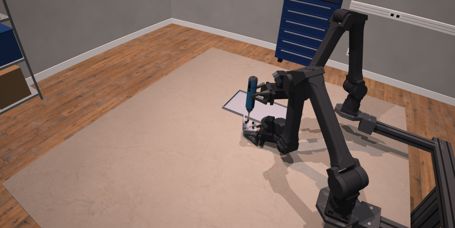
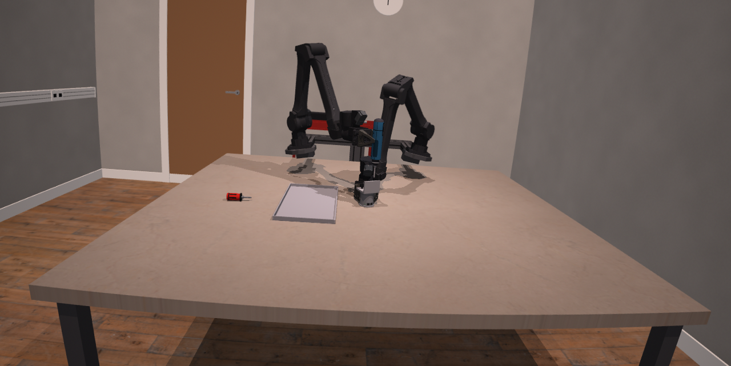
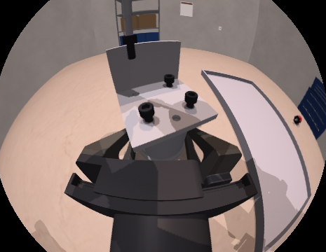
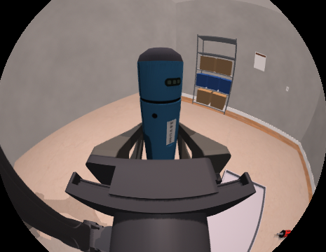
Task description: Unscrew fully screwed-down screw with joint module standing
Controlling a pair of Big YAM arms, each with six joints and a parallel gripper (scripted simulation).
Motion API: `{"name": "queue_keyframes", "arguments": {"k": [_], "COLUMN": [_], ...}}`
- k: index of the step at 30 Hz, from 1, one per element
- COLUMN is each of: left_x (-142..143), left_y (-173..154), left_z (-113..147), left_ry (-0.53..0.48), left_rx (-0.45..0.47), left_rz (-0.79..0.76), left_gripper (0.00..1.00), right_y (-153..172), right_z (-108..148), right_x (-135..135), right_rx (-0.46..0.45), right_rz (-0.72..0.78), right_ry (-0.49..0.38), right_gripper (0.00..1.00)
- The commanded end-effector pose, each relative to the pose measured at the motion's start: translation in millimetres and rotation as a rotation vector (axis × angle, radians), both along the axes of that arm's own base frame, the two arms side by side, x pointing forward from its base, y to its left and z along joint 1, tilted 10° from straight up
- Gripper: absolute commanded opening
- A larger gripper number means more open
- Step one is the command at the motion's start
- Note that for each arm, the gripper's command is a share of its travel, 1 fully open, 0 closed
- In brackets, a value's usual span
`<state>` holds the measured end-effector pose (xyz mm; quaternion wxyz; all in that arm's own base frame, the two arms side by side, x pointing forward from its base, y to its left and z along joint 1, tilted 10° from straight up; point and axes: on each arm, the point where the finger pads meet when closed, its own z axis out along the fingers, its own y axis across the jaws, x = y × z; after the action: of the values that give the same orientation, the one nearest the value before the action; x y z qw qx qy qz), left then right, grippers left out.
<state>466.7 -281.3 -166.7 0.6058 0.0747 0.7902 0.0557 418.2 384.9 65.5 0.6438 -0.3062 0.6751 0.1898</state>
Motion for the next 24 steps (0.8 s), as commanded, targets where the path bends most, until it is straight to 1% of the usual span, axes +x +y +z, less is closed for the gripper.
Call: {"name": "queue_keyframes", "arguments": {"k": [1,3,5,8,9,16,18,24], "left_x": [3.9,3.9,3.9,3.9,3.9,3.9,3.9,3.9], "left_y": [-4.5,-4.5,-4.5,-4.5,-4.5,-4.5,-4.5,-4.5], "left_z": [4.9,4.9,4.9,4.9,4.9,4.9,4.9,4.9], "left_ry": [-0.013,-0.013,-0.013,-0.013,-0.013,-0.013,-0.013,-0.013], "left_rx": [-0.009,-0.009,-0.009,-0.009,-0.009,-0.009,-0.009,-0.009], "left_rz": [-0.002,-0.002,-0.002,-0.002,-0.002,-0.002,-0.002,-0.002], "left_gripper": [0.59,0.59,0.59,0.59,0.59,0.59,0.59,0.59], "right_y": [15.7,16.1,16.8,17.2,17.6,18.5,19.3,20.1], "right_z": [43.5,41.0,47.7,46.9,52.0,51.1,55.7,58.0], "right_x": [3.1,3.2,3.6,4.5,4.7,5.0,5.0,6.4], "right_rx": [0.076,0.064,0.078,0.067,0.079,0.072,0.081,0.078], "right_rz": [0.013,0.013,0.013,0.012,0.012,0.012,0.013,0.012], "right_ry": [-0.059,-0.046,-0.060,-0.049,-0.061,-0.054,-0.064,-0.060], "right_gripper": [0.42,0.42,0.42,0.42,0.42,0.42,0.42,0.42]}}
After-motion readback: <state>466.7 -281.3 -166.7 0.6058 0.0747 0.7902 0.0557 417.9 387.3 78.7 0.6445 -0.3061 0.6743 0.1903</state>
